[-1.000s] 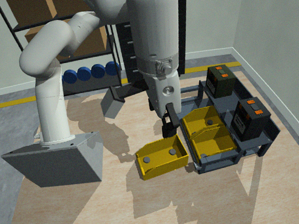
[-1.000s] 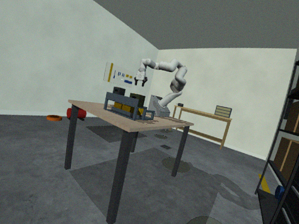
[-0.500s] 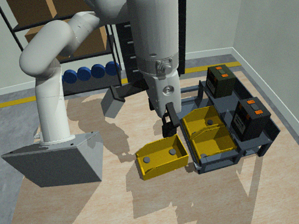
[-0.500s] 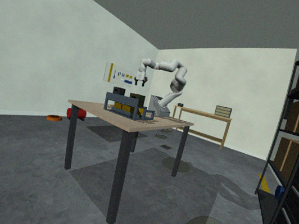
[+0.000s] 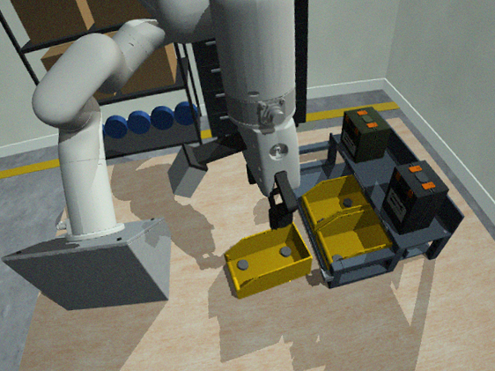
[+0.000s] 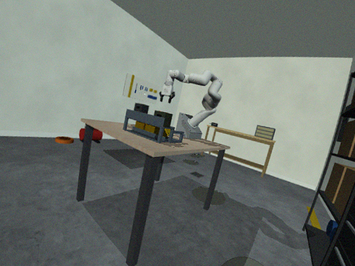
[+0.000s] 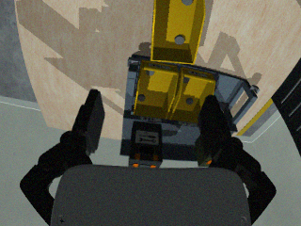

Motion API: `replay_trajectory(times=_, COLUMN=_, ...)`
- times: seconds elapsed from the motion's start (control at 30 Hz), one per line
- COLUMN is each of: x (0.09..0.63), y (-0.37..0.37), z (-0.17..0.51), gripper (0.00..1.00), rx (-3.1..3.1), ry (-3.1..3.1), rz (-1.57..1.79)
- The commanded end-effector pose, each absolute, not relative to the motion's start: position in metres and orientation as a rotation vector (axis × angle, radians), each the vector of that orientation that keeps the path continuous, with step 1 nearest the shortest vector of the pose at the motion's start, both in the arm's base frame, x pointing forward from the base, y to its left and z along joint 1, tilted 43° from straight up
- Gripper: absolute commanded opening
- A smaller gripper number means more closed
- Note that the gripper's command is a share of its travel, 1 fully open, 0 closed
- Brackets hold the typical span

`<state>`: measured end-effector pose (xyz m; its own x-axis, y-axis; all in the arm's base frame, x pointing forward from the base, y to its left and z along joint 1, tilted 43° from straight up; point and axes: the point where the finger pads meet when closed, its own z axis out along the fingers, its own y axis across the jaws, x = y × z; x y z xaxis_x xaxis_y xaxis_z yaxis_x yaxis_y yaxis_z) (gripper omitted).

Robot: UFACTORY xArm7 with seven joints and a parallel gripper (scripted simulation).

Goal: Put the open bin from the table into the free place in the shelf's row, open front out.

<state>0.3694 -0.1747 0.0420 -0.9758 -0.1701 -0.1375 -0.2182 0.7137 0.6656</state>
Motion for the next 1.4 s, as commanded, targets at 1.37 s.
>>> replay_trajectory(times=1.37, x=0.369, y=-0.136, z=0.002, gripper=1.0, rx=-0.323, ry=2.846, rz=1.12)
